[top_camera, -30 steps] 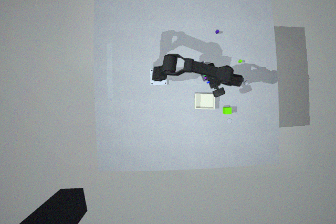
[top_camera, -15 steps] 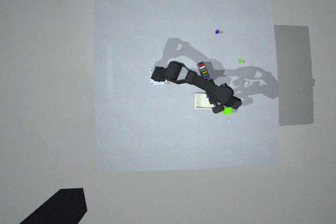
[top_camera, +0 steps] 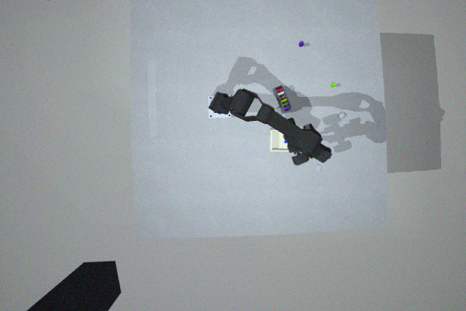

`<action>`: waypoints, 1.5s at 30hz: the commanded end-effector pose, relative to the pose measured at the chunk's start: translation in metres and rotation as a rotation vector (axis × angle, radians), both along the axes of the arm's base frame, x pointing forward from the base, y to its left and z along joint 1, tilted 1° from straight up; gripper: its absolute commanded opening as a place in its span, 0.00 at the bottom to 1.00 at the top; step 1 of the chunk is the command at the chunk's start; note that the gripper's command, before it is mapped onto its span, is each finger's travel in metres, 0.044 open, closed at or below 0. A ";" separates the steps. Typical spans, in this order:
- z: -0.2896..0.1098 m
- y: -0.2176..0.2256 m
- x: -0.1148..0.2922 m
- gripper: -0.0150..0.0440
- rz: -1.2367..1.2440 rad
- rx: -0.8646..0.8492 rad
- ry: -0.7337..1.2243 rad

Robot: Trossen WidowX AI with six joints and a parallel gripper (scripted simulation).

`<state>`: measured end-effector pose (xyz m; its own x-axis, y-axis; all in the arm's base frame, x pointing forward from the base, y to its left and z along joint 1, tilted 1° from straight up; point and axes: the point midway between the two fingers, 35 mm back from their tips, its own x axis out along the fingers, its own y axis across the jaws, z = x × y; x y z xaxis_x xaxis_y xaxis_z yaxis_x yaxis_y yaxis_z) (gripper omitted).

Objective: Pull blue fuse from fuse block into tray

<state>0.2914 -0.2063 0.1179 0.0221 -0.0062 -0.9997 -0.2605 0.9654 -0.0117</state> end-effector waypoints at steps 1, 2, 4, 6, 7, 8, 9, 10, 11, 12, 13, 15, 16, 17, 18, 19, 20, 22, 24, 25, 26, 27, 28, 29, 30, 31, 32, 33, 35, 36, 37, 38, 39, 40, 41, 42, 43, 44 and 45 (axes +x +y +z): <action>-0.009 0.000 -0.001 0.25 0.005 0.003 0.007; -0.011 0.000 -0.001 0.25 0.005 0.003 0.007; -0.014 0.000 -0.001 0.25 0.005 0.003 0.007; -0.017 0.000 -0.001 0.25 0.005 0.003 0.007; -0.019 0.000 -0.001 0.25 0.005 0.003 0.007; -0.020 0.000 -0.001 0.25 0.005 0.003 0.007; -0.022 0.000 -0.001 0.25 0.005 0.003 0.007; -0.023 0.000 -0.001 0.25 0.005 0.003 0.007; -0.025 0.000 -0.001 0.25 0.005 0.003 0.007; -0.027 0.000 -0.001 0.25 0.005 0.003 0.007; -0.028 0.000 -0.001 0.25 0.005 0.003 0.007; -0.031 0.000 -0.001 0.25 0.005 0.003 0.007; -0.033 0.000 -0.001 0.25 0.005 0.003 0.007; -0.034 0.000 -0.001 0.25 0.005 0.003 0.007; -0.035 0.000 -0.001 0.25 0.005 0.003 0.007; -0.035 0.000 -0.001 0.25 0.005 0.003 0.007; -0.035 0.000 -0.001 0.25 0.005 0.003 0.007; -0.032 0.000 0.000 0.30 0.000 0.003 0.004; -0.032 0.000 0.000 0.39 0.000 0.003 0.004; -0.032 0.000 0.000 0.43 0.000 0.003 0.004; -0.032 0.000 0.000 0.48 0.000 0.003 0.004; -0.032 0.000 0.000 0.52 0.000 0.003 0.004; -0.032 0.000 0.000 0.57 0.000 0.003 0.004; -0.032 0.000 0.000 0.61 0.000 0.003 0.004; -0.032 0.000 0.000 0.65 0.000 0.003 0.004; -0.032 0.000 0.000 0.70 0.000 0.003 0.004; -0.032 0.000 0.000 0.74 0.000 0.003 0.004; -0.032 0.000 0.000 0.79 0.000 0.003 0.004; -0.024 0.000 0.000 0.81 0.001 0.003 0.004; -0.014 0.000 -0.001 0.81 0.003 0.003 0.005; -0.003 0.000 -0.001 0.81 0.004 0.003 0.006; 0.003 0.000 -0.002 0.81 0.005 0.003 0.007; 0.005 0.000 -0.002 0.81 0.005 0.003 0.007; 0.005 0.000 -0.002 0.81 0.005 0.003 0.007; 0.005 0.000 -0.002 0.81 0.005 0.003 0.007; 0.005 0.000 -0.002 0.81 0.005 0.003 0.007; 0.005 0.000 -0.002 0.81 0.005 0.003 0.007; 0.005 0.000 -0.002 0.81 0.005 0.003 0.007; 0.005 0.000 -0.002 0.81 0.005 0.003 0.007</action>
